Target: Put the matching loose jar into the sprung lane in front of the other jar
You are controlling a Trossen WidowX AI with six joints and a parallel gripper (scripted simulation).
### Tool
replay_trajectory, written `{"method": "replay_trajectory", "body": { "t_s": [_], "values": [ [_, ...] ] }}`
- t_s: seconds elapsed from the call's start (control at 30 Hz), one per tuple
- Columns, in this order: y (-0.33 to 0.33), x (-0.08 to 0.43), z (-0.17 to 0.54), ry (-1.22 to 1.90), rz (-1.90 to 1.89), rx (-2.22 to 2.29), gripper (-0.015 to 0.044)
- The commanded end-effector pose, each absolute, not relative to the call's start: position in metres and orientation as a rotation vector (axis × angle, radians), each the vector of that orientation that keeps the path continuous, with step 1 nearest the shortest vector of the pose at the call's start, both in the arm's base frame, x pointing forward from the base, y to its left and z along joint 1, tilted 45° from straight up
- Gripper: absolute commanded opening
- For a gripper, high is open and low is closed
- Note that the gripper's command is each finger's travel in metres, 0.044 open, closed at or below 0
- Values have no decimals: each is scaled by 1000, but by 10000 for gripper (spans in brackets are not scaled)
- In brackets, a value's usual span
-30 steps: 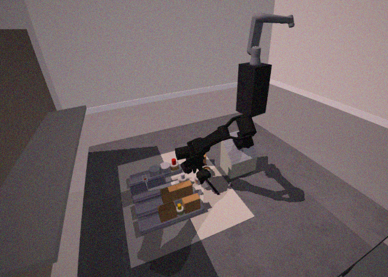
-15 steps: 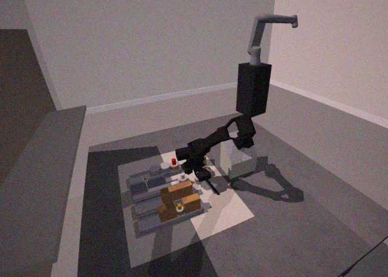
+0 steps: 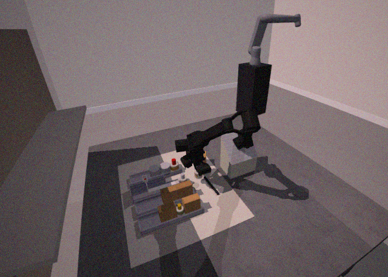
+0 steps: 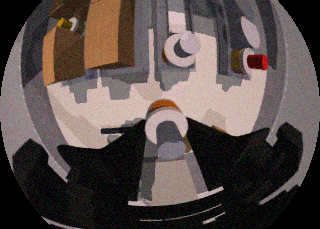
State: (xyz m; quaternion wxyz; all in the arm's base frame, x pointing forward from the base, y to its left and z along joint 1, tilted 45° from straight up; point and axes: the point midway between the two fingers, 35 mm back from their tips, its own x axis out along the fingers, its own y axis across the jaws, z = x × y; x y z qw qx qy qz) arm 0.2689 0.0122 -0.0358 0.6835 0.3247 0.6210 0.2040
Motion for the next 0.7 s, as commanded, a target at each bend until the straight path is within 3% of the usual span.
{"method": "replay_trajectory", "body": {
  "t_s": [0.0,0.33,0.67],
  "values": [
    [-4,265,-18,1390,455,719,0],
    [-25,252,13,1389,460,722,0],
    [-23,278,-18,1387,459,722,0]
  ]
}}
